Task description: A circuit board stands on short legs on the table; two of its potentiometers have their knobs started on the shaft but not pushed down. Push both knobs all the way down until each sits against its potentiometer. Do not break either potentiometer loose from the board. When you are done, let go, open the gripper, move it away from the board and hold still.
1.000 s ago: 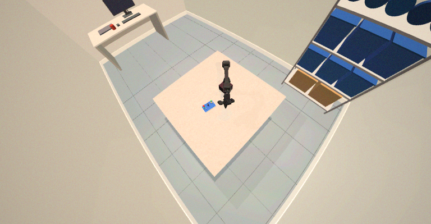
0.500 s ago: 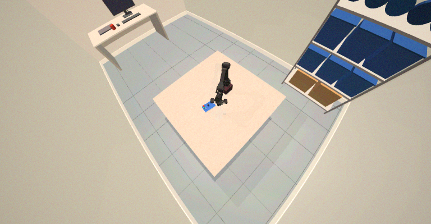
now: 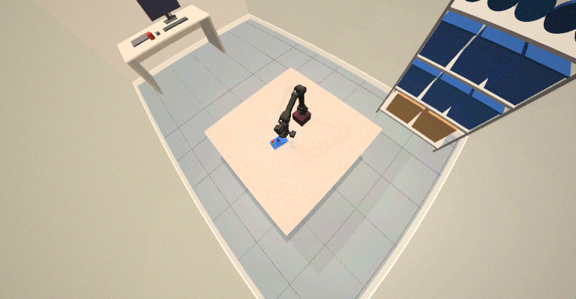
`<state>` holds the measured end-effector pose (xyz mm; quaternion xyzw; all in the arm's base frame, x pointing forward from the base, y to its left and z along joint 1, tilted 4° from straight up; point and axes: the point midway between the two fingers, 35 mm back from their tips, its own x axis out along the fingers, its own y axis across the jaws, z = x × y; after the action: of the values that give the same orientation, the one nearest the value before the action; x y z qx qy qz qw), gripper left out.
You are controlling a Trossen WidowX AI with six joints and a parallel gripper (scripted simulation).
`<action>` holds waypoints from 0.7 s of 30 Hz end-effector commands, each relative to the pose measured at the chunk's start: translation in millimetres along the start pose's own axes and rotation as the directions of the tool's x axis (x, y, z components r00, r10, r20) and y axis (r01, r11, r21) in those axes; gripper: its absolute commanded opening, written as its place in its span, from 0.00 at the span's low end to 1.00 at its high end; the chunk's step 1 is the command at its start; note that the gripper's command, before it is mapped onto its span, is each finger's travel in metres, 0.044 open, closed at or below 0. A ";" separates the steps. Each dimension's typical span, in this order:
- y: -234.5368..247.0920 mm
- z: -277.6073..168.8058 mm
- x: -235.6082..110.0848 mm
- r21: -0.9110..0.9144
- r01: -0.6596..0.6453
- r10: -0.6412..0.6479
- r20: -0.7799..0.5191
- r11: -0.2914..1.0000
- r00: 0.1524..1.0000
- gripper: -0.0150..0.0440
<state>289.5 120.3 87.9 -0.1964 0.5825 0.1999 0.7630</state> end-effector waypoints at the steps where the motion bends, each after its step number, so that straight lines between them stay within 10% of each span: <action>1: -19.4 -9.1 1.8 0.127 -0.006 0.014 -0.058 0.992 0.998 0.25; 21: -50.5 -36.1 23.4 0.350 0.007 0.053 -0.162 0.937 0.985 0.25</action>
<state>295.5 60.4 67.6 -0.0711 0.6684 0.0856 0.7355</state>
